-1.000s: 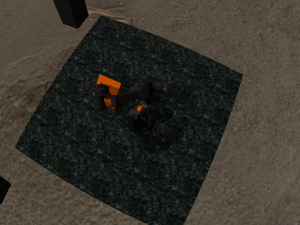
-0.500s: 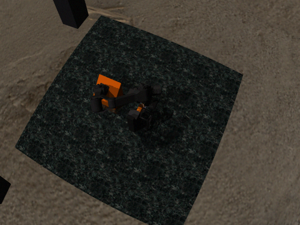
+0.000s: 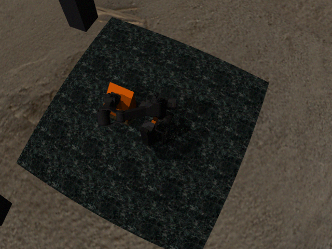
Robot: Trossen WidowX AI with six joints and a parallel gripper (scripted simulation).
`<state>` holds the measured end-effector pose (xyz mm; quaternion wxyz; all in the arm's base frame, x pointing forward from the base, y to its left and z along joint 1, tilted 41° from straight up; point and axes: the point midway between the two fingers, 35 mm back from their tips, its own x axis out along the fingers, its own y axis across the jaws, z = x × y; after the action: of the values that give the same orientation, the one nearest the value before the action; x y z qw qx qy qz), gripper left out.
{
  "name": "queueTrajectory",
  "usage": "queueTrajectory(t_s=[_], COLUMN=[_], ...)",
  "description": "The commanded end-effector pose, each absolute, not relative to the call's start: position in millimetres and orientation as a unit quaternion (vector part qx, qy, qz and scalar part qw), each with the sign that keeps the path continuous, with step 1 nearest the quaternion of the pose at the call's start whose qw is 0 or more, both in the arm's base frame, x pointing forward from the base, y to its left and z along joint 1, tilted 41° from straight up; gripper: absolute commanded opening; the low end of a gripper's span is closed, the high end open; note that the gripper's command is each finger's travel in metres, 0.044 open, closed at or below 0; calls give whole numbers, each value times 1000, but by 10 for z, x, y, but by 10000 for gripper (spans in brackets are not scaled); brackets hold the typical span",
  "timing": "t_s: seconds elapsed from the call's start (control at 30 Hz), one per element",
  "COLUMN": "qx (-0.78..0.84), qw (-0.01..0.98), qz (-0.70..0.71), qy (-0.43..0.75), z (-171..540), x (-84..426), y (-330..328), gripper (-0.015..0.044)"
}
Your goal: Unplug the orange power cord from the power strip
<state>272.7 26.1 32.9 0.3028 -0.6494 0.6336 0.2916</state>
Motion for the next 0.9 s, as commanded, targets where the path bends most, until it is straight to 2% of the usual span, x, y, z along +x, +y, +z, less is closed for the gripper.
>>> queueTrajectory(t_s=[0.0, 0.37, 0.5, 0.77, 0.87], qx=[-650, -650, -650, -650, -650], qw=[301, 301, 303, 303, 303], qz=[291, 291, 291, 291, 291], qy=[634, 634, 633, 633, 633], z=[327, 254, 270, 270, 260], x=[2724, 2726, 2729, 2729, 2731], y=[230, 166, 187, 187, 199], gripper=[160, 160, 55, 2, 0])
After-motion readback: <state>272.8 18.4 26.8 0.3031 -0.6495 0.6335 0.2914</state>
